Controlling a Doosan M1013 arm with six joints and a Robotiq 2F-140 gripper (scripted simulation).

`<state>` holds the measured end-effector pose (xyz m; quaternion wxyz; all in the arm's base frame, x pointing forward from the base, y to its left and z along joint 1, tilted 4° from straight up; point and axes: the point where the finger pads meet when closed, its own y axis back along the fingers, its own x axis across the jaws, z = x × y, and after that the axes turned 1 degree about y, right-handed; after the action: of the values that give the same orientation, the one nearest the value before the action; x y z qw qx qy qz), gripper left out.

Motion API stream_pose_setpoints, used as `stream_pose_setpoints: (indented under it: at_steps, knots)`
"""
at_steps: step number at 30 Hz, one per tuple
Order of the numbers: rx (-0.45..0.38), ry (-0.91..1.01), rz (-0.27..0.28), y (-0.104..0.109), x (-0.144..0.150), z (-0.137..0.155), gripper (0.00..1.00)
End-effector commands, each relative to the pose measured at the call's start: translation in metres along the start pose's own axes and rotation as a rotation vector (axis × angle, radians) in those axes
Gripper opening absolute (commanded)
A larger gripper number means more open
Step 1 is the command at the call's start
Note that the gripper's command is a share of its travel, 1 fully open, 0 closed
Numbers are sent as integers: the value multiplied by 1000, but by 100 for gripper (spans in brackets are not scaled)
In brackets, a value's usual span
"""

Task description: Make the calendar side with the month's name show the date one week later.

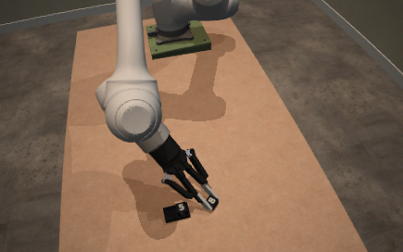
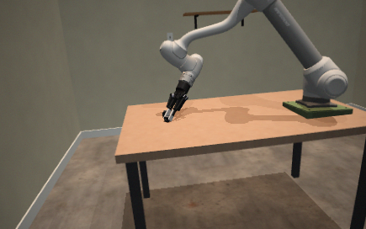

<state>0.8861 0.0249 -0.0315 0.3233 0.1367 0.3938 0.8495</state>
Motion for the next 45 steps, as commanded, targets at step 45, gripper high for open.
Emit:
stream_pose_setpoints:
  at_steps: [45]
  knots:
    - [0,0,0,0,0,0,26]
